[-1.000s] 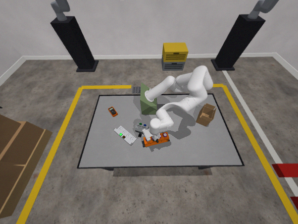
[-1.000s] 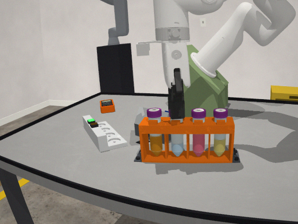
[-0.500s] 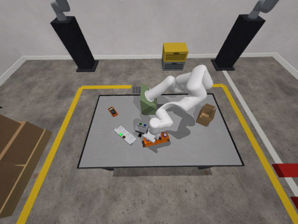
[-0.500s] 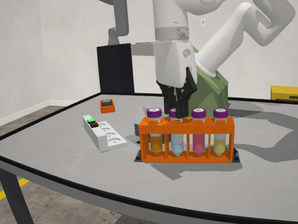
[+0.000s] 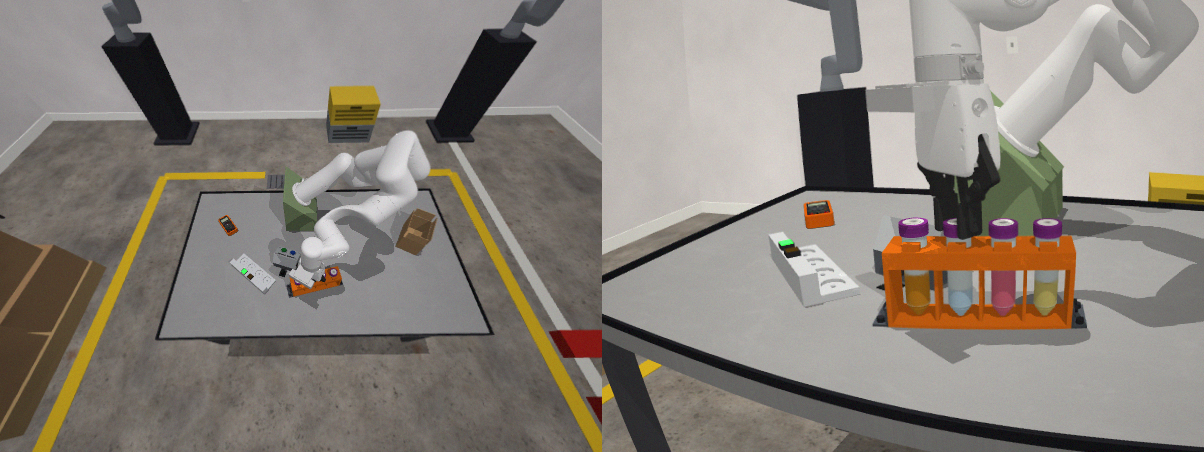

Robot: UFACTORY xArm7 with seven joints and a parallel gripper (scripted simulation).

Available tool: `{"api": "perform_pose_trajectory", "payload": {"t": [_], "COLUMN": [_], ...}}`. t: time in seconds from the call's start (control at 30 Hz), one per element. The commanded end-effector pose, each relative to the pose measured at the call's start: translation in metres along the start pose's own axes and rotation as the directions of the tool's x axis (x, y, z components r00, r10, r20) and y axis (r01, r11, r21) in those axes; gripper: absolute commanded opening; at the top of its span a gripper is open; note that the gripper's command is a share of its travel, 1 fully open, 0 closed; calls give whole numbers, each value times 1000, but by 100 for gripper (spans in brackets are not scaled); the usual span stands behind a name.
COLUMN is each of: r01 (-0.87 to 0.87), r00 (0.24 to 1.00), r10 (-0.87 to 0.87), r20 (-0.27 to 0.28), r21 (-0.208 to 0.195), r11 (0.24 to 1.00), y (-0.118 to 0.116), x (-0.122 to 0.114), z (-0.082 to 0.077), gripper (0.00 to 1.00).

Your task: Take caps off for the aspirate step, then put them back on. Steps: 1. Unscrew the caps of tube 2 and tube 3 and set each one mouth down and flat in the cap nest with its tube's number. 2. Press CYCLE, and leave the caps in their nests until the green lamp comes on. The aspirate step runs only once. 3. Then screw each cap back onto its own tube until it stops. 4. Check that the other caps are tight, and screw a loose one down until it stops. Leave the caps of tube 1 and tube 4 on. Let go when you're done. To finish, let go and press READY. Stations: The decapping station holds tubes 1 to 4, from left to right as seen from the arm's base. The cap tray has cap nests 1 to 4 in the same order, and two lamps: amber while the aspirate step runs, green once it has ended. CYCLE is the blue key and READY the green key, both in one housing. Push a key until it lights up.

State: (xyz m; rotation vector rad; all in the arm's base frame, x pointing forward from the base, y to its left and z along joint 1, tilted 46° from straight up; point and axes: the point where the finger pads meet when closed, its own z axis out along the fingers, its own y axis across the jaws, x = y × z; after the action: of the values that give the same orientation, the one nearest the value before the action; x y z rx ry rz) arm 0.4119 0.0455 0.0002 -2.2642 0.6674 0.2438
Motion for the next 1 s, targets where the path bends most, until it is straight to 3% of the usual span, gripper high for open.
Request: {"api": "perform_pose_trajectory", "payload": {"t": [0.0, 0.13, 0.3, 0.37, 0.43, 0.67, 0.93, 0.97], "r01": [-100, -296, -520, -596, -596, -841, -979, -979], "r00": [995, 955, 854, 803, 803, 540, 204, 204], "r10": [100, 296, 520, 596, 596, 841, 979, 979], "r20": [-5, -5, -4, -4, -4, -2, 1, 1], "r21": [1, 2, 4, 5, 5, 5, 7, 7], "r11": [995, 955, 854, 803, 803, 540, 204, 204], "y": [0, 0, 0, 0, 0, 0, 0, 0], "x": [2, 2, 2, 2, 2, 2, 2, 2], "z": [-2, -2, -2, -1, -1, -1, -1, -1], "gripper": [0, 0, 0, 0, 0, 0, 0, 0]}}
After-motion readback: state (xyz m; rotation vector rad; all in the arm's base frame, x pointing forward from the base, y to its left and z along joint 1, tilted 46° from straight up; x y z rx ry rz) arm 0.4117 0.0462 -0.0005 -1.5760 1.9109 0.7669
